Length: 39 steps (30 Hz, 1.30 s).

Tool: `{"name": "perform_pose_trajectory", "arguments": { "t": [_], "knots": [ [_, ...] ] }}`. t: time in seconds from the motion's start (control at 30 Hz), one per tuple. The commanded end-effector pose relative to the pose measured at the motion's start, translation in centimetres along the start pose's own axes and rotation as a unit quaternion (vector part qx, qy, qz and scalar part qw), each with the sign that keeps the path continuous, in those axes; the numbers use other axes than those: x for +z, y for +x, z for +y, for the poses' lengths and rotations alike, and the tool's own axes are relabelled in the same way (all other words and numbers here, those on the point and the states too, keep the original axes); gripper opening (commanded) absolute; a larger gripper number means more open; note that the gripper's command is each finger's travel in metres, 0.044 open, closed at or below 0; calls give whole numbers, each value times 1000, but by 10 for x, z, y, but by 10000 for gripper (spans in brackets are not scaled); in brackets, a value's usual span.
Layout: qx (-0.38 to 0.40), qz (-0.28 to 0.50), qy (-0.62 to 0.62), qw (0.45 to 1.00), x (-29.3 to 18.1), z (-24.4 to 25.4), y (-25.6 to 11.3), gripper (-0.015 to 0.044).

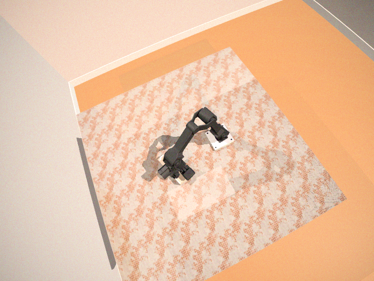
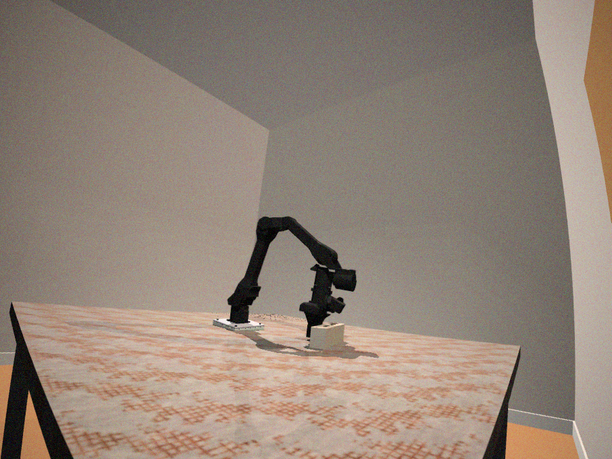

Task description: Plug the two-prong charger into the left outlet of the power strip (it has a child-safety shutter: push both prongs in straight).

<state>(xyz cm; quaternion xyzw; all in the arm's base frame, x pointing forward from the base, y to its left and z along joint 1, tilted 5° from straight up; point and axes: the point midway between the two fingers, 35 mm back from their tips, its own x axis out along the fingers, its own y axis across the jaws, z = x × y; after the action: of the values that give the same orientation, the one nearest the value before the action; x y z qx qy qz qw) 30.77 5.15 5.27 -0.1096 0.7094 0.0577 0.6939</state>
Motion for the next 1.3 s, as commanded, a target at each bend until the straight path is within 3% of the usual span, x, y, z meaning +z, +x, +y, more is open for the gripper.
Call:
{"name": "perform_pose_trajectory", "arguments": {
  "t": [0.0,1.27],
  "knots": [
    [-1,-11,0,1000,8,0,-2,0],
    [-1,-12,0,1000,22,0,-7,0]
  ]
}}
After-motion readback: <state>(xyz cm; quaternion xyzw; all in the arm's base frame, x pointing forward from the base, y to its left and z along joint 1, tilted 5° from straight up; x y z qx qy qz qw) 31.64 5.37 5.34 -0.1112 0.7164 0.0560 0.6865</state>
